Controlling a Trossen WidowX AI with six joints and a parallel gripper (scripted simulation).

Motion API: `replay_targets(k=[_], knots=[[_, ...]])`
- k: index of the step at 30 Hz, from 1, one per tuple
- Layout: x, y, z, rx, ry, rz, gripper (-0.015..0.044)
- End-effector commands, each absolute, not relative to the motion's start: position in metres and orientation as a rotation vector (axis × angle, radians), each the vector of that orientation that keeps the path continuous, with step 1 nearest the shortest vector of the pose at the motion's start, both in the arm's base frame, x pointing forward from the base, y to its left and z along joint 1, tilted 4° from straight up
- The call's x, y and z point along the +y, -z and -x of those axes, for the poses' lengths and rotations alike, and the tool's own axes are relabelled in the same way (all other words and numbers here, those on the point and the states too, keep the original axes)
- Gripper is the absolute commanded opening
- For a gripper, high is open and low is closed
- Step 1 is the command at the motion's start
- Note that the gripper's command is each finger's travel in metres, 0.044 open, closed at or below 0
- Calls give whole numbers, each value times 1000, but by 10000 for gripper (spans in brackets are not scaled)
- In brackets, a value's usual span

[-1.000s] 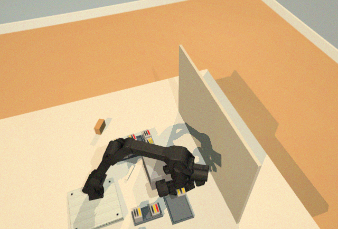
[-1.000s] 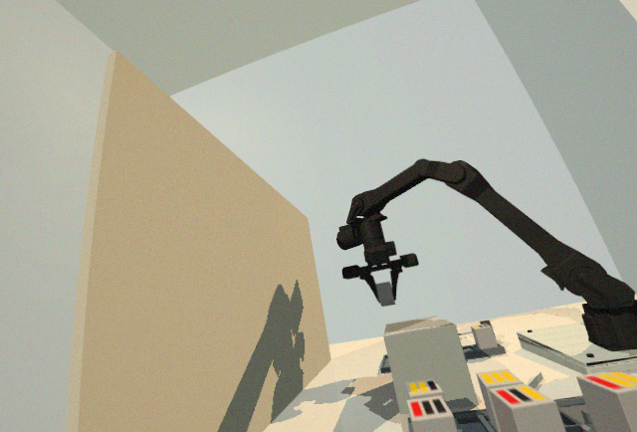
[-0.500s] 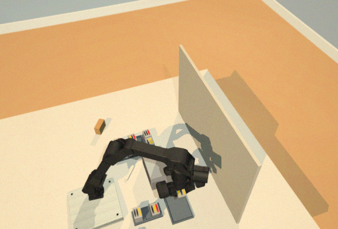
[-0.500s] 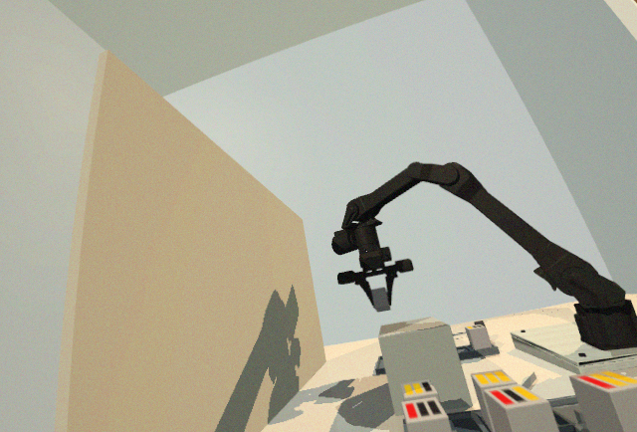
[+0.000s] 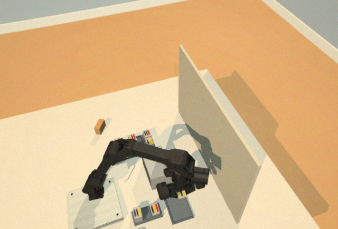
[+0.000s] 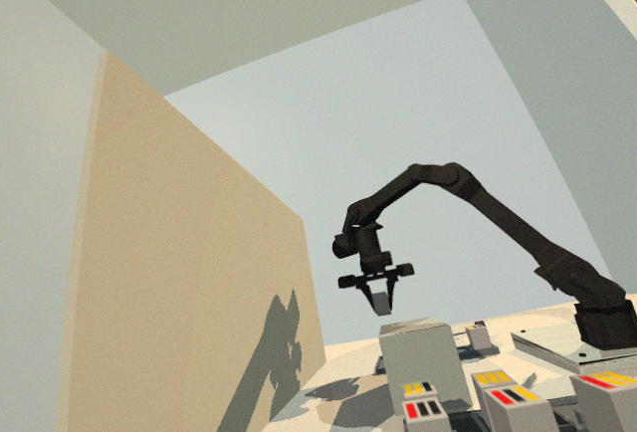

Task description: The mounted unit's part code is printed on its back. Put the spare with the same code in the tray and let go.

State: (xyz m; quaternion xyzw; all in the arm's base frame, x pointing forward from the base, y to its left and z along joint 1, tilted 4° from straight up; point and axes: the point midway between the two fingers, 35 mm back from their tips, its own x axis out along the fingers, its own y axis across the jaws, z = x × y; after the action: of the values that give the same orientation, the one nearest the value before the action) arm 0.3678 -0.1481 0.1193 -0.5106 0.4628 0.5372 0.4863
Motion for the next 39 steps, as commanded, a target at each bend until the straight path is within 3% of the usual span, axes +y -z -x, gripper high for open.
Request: replay_targets(k=[1, 39], knots=[[-148, -115, -368, 1128, -1311, 1243, 0], [-147, -89, -368, 1128, -1312, 1241, 0]])
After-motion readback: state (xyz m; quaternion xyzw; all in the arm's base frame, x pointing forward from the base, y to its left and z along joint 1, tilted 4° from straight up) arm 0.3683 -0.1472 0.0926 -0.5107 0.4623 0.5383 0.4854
